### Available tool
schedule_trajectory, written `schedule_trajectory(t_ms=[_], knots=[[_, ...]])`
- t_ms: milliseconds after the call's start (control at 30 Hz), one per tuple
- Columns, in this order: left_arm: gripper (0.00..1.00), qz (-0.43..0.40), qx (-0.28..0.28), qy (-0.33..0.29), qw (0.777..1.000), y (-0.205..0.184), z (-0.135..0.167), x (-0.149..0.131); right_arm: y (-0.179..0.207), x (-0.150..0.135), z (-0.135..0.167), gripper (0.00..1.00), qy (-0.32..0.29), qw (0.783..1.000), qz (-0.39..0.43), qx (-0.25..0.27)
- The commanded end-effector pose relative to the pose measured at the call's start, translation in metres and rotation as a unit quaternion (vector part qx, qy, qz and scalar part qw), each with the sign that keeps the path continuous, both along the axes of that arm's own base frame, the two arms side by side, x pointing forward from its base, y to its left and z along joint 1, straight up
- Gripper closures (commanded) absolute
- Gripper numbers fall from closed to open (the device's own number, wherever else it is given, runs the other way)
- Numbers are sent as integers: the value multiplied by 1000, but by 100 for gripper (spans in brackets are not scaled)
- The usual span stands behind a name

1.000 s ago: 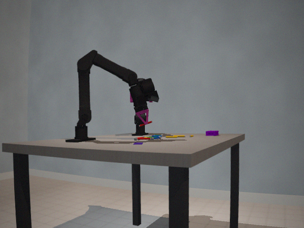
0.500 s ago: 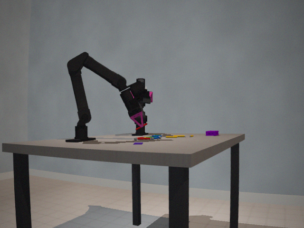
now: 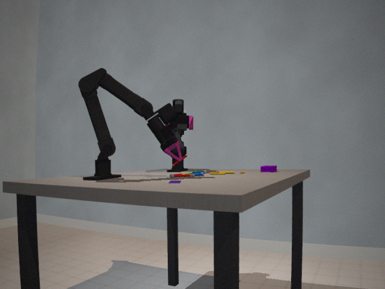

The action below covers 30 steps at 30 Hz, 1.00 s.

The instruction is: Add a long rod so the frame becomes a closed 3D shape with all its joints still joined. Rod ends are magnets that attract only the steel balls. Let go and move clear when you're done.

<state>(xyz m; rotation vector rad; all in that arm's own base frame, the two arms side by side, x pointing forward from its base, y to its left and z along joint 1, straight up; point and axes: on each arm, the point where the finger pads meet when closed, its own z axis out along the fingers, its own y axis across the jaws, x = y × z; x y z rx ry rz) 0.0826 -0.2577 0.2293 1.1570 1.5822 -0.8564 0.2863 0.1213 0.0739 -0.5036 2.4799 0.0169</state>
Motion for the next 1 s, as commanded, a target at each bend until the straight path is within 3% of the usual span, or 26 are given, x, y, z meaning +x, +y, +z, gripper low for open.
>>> schedule_trajectory(t_ms=[0,967], knots=[[0,-2,-11,-3,1000,1,7,-2,7,12,18,100,-66,998,18,14],[0,-2,-11,-3,1000,1,7,-2,3,10,18,100,-189,979,73,23]])
